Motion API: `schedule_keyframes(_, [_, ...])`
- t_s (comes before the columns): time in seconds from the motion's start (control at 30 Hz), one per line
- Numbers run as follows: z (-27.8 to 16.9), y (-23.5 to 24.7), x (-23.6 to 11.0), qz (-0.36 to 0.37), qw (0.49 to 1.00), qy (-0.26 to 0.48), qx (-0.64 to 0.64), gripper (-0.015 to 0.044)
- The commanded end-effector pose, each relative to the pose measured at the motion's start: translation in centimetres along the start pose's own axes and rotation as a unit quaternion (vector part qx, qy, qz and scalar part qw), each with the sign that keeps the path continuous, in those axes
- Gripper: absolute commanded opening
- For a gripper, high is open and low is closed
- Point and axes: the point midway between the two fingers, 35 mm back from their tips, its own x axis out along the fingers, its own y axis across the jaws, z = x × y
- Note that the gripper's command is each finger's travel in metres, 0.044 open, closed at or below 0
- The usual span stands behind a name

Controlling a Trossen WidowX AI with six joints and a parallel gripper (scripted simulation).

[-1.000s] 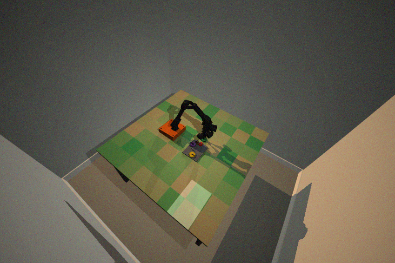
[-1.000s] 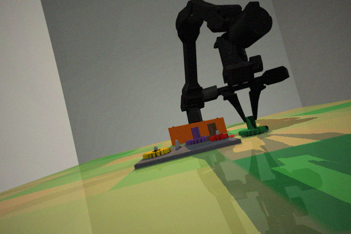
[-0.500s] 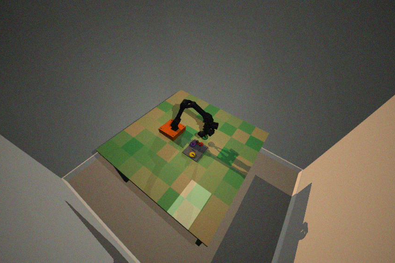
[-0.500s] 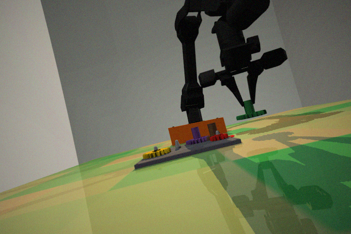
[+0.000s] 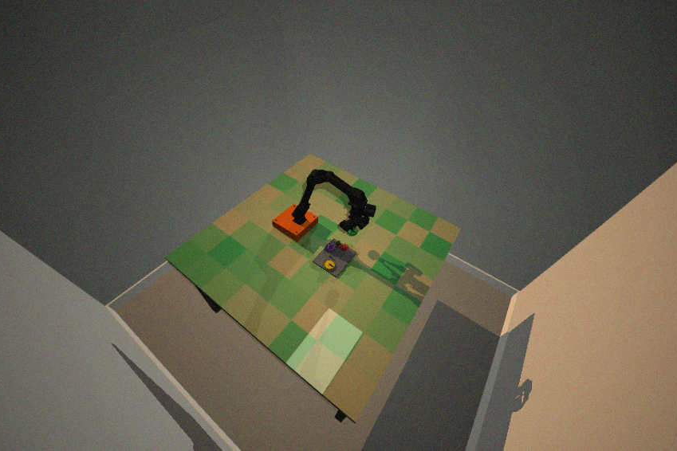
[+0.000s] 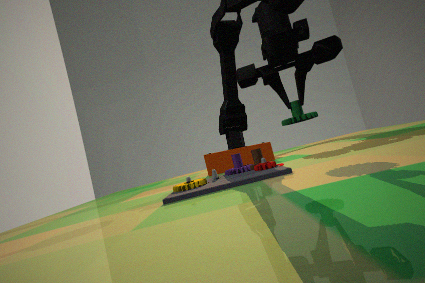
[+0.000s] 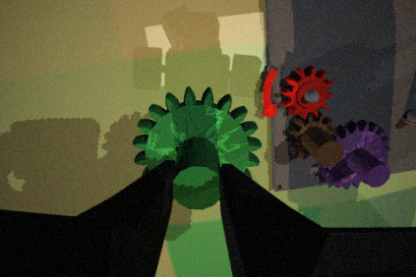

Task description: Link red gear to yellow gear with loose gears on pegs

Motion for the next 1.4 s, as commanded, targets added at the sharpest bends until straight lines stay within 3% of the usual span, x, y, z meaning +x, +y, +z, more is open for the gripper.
schedule_keyframes(0.0, [0.0,0.0,-1.0,0.001,1.000,-0.002,-0.003,0.0000])
schedule_keyframes(0.7, [-0.8,-0.3,-6.3,0.001,1.000,0.000,-0.004,0.0000])
schedule_keyframes(1.37, [0.9,-4.6,-4.3,-0.001,1.000,-0.001,-0.004,0.0000])
